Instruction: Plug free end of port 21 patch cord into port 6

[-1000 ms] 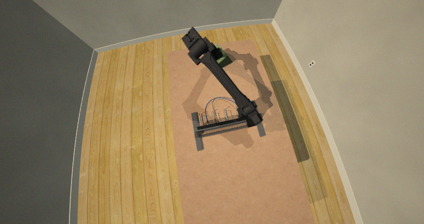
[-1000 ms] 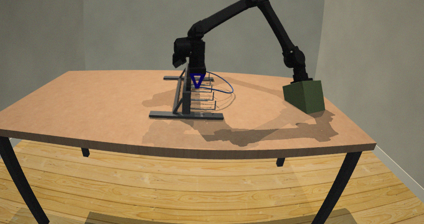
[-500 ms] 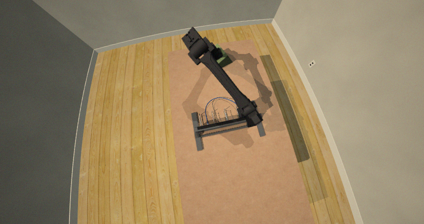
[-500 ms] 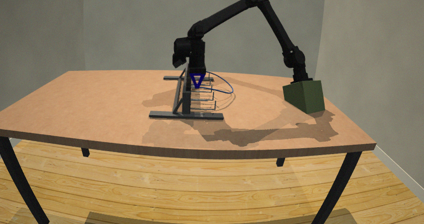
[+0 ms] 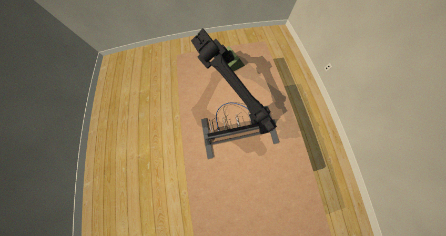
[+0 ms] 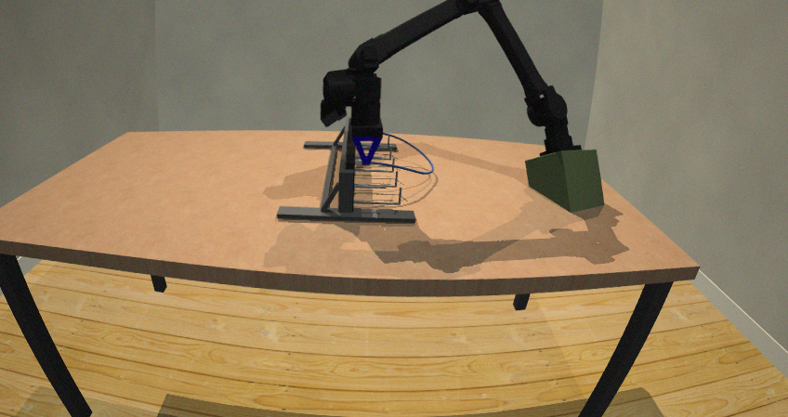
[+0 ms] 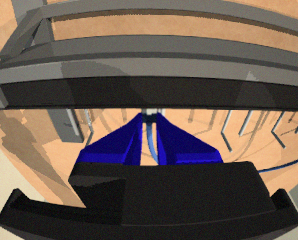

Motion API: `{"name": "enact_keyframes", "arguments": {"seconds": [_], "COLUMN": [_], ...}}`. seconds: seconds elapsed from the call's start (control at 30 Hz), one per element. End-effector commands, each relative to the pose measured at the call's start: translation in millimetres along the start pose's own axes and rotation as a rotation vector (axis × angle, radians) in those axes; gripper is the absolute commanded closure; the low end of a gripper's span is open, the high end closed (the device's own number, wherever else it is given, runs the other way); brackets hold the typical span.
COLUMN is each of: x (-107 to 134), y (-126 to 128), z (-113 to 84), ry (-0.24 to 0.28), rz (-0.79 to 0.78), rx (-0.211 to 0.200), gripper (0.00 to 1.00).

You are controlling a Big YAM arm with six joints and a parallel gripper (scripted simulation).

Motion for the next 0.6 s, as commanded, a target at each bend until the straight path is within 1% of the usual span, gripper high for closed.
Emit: {"name": "enact_keyframes", "arguments": {"seconds": [0.0,0.57], "x": [-42.1,-44.7], "y": [-4.2,-4.4], "z": [-14.9,-16.2], "ry": [-0.083,-0.09], "rz": [0.071,0.074], "rx": [-0.026,-0.028], "gripper": [1.0,1.0]}}
Point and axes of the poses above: the point where the finger pads meet when closed, its own z axis out along the fingers, its own y axis across the jaws, x = y × z, the point moved 3 cm from there along -z, back along the fingers, and after that the axes turned 1 degree about z, right-handed, at the moved point
